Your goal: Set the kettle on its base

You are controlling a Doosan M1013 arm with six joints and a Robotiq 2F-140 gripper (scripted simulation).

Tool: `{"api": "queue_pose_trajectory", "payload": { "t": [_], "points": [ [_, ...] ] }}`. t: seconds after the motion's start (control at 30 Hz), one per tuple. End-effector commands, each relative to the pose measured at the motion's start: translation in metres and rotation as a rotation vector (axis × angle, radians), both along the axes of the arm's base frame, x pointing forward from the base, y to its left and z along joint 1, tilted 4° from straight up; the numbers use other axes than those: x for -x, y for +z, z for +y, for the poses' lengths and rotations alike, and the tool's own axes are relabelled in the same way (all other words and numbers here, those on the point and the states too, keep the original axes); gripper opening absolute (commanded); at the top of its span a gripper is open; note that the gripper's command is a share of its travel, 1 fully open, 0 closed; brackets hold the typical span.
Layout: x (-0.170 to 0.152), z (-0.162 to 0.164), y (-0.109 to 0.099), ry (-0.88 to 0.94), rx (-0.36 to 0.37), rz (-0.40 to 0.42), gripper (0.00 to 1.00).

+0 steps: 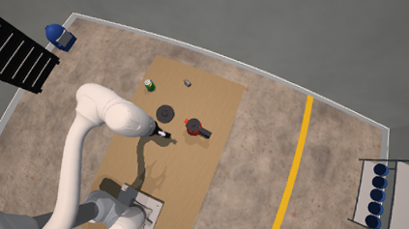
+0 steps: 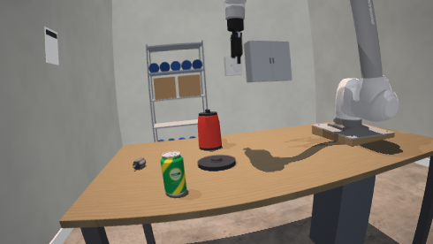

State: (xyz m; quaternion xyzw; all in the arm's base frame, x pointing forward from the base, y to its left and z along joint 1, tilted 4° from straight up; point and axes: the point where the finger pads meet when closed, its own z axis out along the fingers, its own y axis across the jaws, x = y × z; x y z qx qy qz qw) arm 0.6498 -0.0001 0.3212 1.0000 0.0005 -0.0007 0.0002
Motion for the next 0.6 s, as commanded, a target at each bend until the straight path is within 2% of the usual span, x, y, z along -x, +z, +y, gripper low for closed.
{"api": "queue_pose_trajectory", "payload": {
  "t": [0.0,0.57],
  "points": [
    [-0.0003,0.0000,0.0008,0.002,0.000,-0.001,0.52],
    [-0.0014,-0.0010,0.0003,0.035,-0.001,-0.001,0.52]
  ]
}}
